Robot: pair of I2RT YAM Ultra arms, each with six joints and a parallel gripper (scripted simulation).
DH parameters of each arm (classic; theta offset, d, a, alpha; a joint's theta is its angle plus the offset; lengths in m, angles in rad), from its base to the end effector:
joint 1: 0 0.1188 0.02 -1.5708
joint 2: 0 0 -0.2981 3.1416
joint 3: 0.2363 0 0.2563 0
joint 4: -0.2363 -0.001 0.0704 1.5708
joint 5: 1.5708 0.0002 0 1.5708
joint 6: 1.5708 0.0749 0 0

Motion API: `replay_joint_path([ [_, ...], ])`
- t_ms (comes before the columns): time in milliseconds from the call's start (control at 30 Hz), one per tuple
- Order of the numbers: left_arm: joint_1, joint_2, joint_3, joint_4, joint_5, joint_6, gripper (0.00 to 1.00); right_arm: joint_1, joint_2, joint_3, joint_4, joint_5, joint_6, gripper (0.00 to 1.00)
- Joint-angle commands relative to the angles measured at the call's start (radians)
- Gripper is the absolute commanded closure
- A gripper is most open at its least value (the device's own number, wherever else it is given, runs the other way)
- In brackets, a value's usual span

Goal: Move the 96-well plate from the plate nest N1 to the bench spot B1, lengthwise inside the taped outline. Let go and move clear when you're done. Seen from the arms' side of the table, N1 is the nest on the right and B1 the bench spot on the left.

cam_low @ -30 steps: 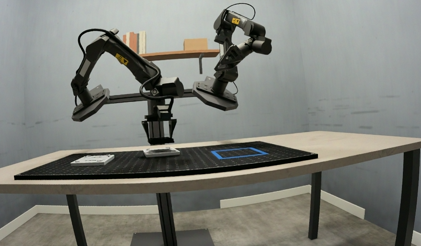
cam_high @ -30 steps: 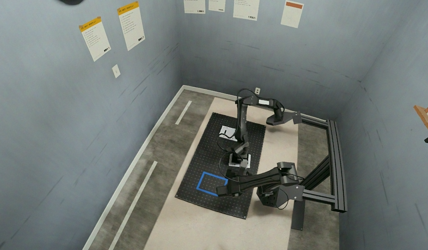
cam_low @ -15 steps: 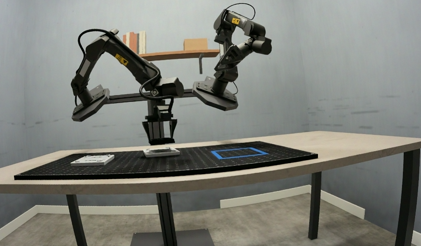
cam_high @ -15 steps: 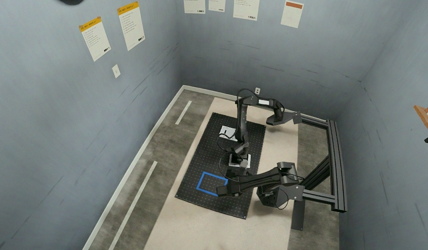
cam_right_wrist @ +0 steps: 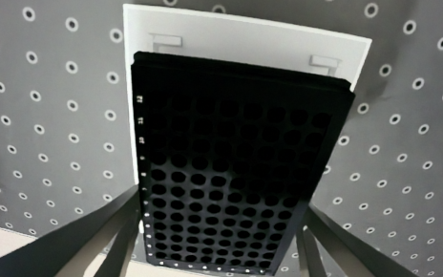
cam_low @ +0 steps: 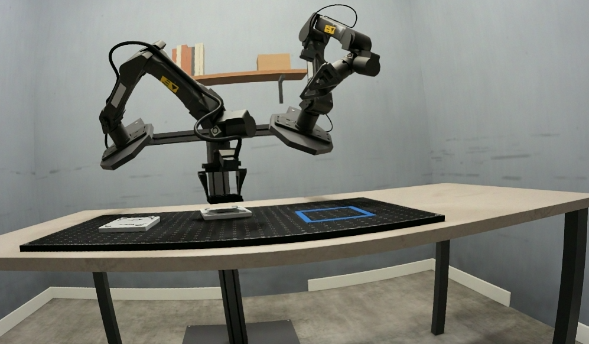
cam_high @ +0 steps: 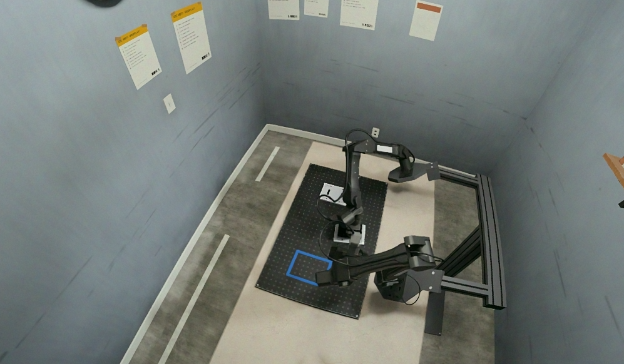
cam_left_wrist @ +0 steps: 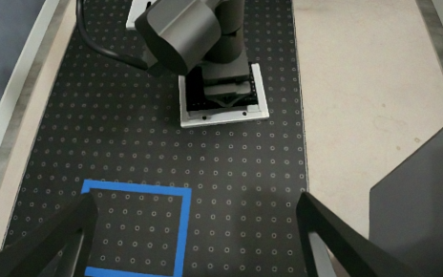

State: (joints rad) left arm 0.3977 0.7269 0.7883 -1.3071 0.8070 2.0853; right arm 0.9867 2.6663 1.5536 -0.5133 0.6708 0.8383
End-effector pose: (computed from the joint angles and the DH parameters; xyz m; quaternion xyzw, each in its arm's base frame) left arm 0.0954 -0.0175 0.2762 0.7203 0.5557 0.0155 0.4148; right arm 0.2816 0.3434 -0.0706 -0.0790 0.9406 -0.2219 0.2443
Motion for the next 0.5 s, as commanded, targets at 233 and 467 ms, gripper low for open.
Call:
replay_joint_path([
  [233, 0.005, 0.001, 0.013, -0.023, 0.022, 0.006, 0.0, 0.015, -0.009, -0.014, 0.036, 0.017, -0.02, 0.2],
  [467, 0.005, 0.001, 0.013, -0.023, 0.022, 0.006, 0.0, 0.006, 0.009, -0.021, 0.049, 0.018, -0.028, 0.2],
])
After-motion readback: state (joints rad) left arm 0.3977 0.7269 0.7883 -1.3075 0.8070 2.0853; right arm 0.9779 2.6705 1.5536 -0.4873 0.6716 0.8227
